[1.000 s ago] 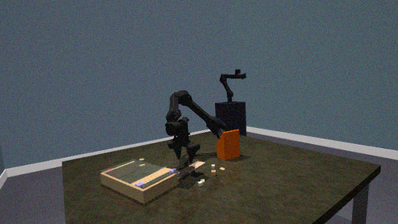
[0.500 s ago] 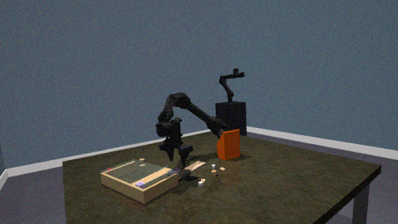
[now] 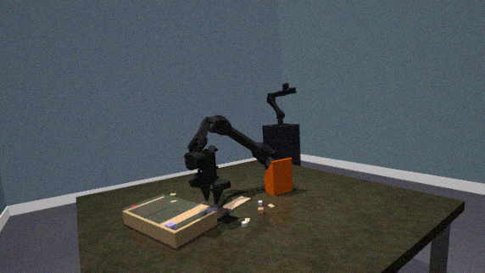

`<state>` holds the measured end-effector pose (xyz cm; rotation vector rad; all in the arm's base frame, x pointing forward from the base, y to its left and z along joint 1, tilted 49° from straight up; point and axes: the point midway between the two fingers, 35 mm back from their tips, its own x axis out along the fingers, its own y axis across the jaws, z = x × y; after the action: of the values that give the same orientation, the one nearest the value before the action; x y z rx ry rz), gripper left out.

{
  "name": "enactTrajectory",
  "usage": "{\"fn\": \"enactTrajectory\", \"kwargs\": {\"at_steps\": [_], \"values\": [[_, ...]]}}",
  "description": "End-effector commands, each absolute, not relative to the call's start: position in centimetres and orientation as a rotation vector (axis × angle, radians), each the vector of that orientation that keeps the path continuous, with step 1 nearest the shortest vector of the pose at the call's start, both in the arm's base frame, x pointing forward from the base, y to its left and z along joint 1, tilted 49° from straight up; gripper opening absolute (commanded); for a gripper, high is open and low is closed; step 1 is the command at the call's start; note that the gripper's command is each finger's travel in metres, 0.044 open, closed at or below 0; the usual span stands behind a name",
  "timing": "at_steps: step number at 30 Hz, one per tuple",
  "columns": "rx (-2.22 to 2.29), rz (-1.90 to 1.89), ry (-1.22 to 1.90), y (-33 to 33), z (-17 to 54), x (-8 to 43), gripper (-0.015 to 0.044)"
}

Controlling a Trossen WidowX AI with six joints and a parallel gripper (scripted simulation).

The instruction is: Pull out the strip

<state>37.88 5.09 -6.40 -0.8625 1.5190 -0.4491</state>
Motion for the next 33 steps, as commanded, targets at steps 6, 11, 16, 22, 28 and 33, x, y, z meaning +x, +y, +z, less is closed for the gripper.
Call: {"fn": "enactTrajectory", "kwargs": {"at_steps": [6,11,16,22,28,33], "values": [[-0.871,-0.448,1.519,3.9,-7.4,38.0,0.025],[-0.872,-0.449,1.519,3.3,-8.0,38.1,0.025],[-0.872,-0.449,1.519,2.7,-8.5,38.1,0.025],[-0.873,-0.451,1.519,1.9,-9.1,38.1,0.025],[-0.864,-0.453,1.521,1.8,-9.2,38.1,0.0224],[-0.864,-0.453,1.521,1.8,-9.2,38.1,0.0132]]}}
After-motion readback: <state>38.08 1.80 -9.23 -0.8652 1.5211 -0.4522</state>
